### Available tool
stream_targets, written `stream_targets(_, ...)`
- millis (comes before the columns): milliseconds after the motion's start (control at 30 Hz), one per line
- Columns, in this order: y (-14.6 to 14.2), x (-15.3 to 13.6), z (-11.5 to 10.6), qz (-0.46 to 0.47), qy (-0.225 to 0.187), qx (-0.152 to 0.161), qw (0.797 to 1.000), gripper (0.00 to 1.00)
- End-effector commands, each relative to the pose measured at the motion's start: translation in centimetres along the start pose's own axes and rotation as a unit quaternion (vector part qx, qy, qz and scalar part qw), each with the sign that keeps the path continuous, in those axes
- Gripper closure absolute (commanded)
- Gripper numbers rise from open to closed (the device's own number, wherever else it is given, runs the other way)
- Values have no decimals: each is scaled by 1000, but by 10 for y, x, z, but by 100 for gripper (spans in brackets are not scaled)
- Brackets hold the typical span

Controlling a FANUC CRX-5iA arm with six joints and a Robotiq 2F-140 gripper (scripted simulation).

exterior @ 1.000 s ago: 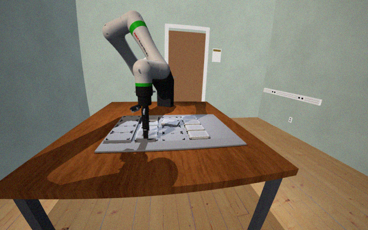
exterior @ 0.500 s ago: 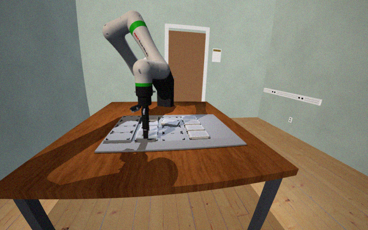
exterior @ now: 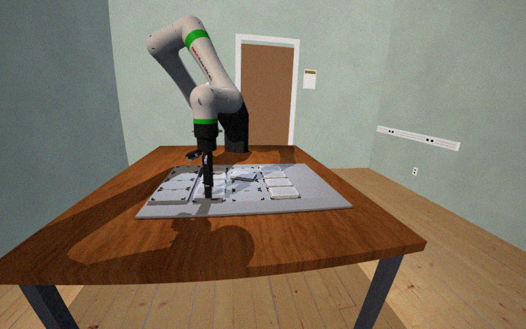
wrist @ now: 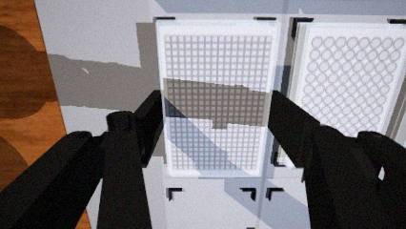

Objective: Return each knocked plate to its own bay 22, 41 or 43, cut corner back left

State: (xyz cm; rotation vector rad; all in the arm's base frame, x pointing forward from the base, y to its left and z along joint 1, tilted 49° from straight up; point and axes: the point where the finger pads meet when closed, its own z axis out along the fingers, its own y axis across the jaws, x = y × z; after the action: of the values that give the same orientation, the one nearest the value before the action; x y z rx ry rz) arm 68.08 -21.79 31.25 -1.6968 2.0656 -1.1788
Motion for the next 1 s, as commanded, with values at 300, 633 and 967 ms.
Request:
stream_targets(300,-1,0,1,0,0,1,1000,90)
stream_targets(633,-1,0,4,0,0,1,1000,90)
stream_targets(967,-1,0,6,0,0,1,1000,90)
